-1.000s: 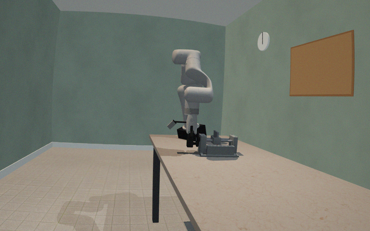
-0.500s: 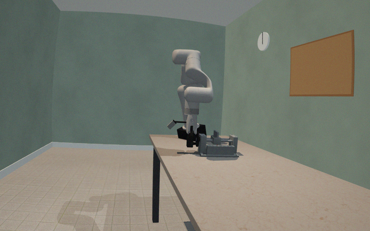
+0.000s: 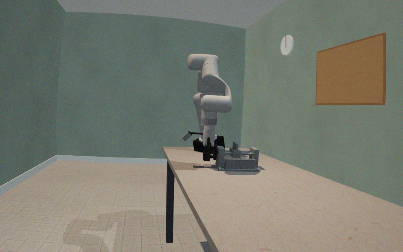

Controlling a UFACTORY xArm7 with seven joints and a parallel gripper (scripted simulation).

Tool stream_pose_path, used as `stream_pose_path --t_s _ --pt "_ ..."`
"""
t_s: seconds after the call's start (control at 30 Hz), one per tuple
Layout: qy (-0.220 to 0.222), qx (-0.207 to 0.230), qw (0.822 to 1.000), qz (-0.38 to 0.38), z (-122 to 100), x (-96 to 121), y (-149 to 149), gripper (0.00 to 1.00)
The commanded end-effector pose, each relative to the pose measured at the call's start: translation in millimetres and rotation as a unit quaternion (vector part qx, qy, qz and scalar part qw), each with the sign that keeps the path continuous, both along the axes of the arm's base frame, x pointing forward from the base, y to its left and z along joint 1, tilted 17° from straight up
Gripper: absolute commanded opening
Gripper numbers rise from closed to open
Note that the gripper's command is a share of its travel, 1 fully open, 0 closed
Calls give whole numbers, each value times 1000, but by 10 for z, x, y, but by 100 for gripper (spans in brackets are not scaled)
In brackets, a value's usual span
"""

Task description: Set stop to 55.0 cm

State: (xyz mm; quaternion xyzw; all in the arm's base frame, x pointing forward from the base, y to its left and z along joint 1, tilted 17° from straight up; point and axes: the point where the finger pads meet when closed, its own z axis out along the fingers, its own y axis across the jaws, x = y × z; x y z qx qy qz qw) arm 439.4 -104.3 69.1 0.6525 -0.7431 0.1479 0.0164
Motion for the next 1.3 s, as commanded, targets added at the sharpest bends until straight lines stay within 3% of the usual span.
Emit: stream_pose_path --t_s 0.0,1.27 --pt "-1 0 1000 0 3 0 3 6" --pt "-1 0 1000 0 -87 -145 6 6"
